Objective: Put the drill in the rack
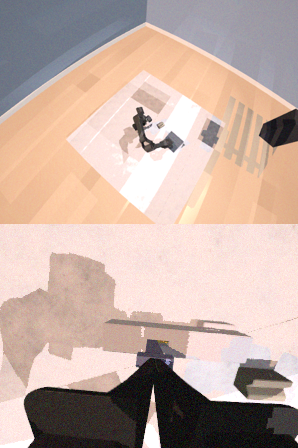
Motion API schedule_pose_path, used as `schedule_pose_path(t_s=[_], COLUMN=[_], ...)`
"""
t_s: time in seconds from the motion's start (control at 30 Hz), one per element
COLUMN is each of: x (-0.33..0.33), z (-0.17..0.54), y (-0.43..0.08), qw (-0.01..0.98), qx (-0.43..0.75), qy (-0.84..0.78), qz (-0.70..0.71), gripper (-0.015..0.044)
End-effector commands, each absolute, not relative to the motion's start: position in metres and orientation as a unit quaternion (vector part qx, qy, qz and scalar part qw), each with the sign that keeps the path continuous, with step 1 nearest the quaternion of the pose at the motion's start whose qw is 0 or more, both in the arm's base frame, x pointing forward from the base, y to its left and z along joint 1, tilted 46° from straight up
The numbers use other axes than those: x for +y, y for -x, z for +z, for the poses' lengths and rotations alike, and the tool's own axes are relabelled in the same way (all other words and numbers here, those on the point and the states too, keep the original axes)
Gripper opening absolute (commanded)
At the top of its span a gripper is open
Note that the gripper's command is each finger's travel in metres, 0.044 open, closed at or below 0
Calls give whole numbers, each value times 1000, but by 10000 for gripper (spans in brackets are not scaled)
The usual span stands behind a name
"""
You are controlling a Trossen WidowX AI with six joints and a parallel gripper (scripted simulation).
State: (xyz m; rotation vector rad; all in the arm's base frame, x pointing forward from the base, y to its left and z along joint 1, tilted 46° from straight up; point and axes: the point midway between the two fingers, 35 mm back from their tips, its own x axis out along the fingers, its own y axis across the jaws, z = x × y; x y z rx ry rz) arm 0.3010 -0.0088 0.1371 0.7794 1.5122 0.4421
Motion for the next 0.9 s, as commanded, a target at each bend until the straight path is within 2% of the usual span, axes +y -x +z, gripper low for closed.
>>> schedule_pose_path(t_s=[0.0, 0.87], x=[2, 9], z=[131, 125], y=[-296, -293], qw=[625, 625], qx=[673, 673], qy=[-342, -342], qz=[200, 200], gripper=[0, 0])
